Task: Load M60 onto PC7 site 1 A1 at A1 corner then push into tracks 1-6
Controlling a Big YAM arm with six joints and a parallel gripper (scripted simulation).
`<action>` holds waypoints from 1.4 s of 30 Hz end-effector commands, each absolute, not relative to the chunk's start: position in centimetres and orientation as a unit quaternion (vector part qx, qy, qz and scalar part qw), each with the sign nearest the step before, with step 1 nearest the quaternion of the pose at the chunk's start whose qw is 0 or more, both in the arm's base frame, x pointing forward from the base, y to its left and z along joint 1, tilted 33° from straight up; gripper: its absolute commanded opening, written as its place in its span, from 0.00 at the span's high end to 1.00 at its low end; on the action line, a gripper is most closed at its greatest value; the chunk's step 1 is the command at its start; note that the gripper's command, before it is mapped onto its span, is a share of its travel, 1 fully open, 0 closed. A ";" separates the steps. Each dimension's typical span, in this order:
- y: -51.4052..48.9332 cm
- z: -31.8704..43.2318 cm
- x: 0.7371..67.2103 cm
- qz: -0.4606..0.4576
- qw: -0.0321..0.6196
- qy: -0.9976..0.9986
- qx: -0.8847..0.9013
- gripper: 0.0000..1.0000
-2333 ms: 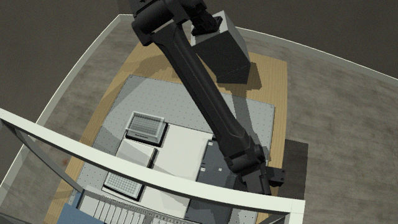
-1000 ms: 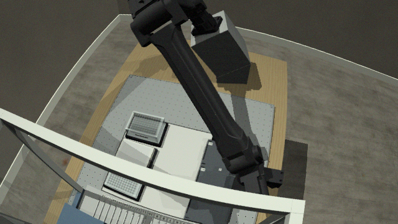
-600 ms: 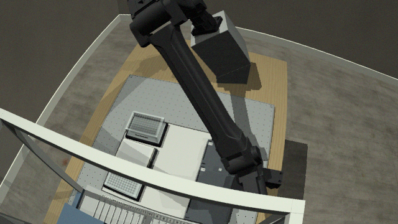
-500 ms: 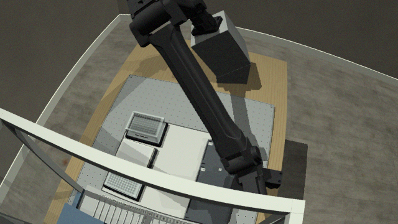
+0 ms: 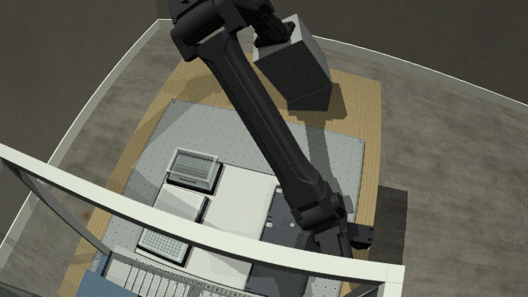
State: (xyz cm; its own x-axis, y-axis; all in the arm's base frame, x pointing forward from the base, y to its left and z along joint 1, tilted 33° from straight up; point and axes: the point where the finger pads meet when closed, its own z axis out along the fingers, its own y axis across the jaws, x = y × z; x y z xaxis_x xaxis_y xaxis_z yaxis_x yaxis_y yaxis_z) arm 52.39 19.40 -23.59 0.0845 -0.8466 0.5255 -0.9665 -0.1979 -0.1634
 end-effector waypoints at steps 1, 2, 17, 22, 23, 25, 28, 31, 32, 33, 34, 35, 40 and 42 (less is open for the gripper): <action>18.5 -22.0 53.5 0.267 0.104 -0.630 0.722 0.00; 18.5 -22.1 53.5 0.267 0.104 -0.630 0.722 0.00; 18.1 -21.6 53.6 0.268 0.105 -0.630 0.722 0.00; 17.9 -21.6 53.5 0.268 0.106 -0.629 0.722 0.00; 17.9 -21.5 53.6 0.268 0.106 -0.629 0.722 0.00; 17.8 -21.5 53.6 0.268 0.106 -0.629 0.722 0.00; 17.8 -21.4 53.6 0.268 0.106 -0.629 0.722 0.00; 17.6 -21.7 53.3 0.266 0.109 -0.628 0.723 0.00; 17.7 -21.5 53.5 0.267 0.107 -0.629 0.722 0.00; 17.7 -21.3 53.6 0.268 0.106 -0.629 0.722 0.00; 17.7 -21.3 53.6 0.268 0.106 -0.629 0.722 0.00; 17.6 -21.3 53.5 0.268 0.107 -0.629 0.722 0.00; 17.5 -21.2 53.5 0.267 0.107 -0.629 0.722 0.00; 17.4 -21.2 53.5 0.267 0.107 -0.629 0.722 0.00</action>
